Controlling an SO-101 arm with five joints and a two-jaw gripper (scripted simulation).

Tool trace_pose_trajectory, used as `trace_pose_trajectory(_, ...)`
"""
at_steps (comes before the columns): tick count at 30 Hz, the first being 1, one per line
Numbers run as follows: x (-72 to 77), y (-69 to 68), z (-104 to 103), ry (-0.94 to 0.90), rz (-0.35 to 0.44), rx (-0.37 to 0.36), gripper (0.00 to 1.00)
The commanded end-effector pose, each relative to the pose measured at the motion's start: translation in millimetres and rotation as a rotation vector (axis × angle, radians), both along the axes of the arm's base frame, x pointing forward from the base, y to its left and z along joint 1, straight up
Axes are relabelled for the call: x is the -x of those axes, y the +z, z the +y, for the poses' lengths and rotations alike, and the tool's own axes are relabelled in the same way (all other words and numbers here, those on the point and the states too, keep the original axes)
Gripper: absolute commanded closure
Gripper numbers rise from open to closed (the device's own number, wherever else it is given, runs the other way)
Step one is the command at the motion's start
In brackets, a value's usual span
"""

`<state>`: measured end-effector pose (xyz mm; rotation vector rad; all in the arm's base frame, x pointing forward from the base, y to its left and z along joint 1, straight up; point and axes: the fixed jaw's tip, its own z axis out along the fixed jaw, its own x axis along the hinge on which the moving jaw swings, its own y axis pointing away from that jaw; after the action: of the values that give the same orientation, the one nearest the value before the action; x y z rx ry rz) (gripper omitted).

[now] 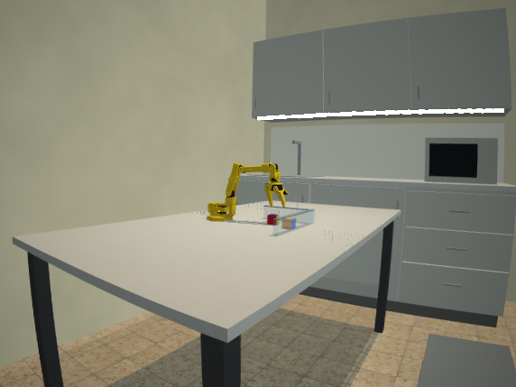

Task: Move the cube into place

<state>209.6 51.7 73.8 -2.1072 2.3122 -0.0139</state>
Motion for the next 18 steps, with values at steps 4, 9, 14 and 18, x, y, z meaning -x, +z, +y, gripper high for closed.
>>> trace_pose_trajectory(4, -4.5, 8.8, 3.3, -0.078, -0.054, -0.018, 0.65)
trace_pose_trajectory(9, -4.5, 8.4, 4.5, -0.148, -0.052, -0.021, 0.65)
trace_pose_trajectory(14, -4.6, 8.0, 5.7, -0.217, -0.05, -0.024, 0.65)
trace_pose_trajectory(18, -4.6, 7.8, 6.2, -0.244, -0.049, -0.025, 0.65)
